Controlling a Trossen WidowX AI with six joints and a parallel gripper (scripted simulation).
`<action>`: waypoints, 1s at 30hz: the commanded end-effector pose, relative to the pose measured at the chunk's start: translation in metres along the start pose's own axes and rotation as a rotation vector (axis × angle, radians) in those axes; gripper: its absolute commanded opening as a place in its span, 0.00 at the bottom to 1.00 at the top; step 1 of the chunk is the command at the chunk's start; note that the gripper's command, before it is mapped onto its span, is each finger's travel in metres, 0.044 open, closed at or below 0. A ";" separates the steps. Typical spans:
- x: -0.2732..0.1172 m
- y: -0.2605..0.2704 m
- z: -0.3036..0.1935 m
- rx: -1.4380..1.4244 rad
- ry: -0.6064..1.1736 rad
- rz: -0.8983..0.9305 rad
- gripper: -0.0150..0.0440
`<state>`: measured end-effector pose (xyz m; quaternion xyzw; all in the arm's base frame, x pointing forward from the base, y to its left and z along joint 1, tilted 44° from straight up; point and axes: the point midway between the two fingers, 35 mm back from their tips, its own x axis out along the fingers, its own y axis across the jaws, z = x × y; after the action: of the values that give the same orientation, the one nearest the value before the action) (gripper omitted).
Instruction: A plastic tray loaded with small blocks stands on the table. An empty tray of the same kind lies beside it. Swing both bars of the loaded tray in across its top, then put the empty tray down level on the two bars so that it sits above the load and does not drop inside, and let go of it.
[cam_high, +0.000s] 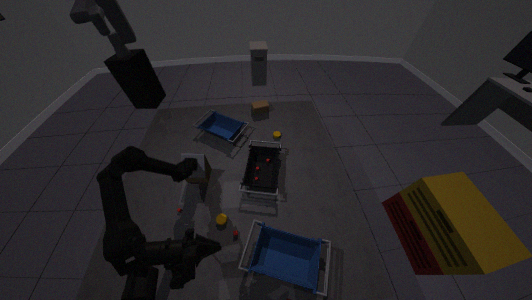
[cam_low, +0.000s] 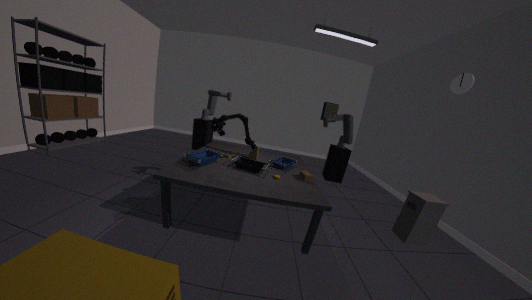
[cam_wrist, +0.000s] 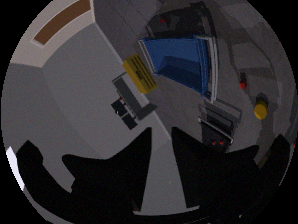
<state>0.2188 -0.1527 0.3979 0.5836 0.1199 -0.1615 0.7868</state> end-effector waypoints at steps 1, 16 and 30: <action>0.061 -0.040 -0.009 -0.062 0.114 -0.194 0.40; 0.184 -0.152 -0.101 -0.666 0.417 -0.859 0.40; 0.223 -0.179 -0.164 -1.542 0.485 -1.234 0.40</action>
<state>0.3491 -0.0777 0.1159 -0.1391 0.6242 -0.3004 0.7077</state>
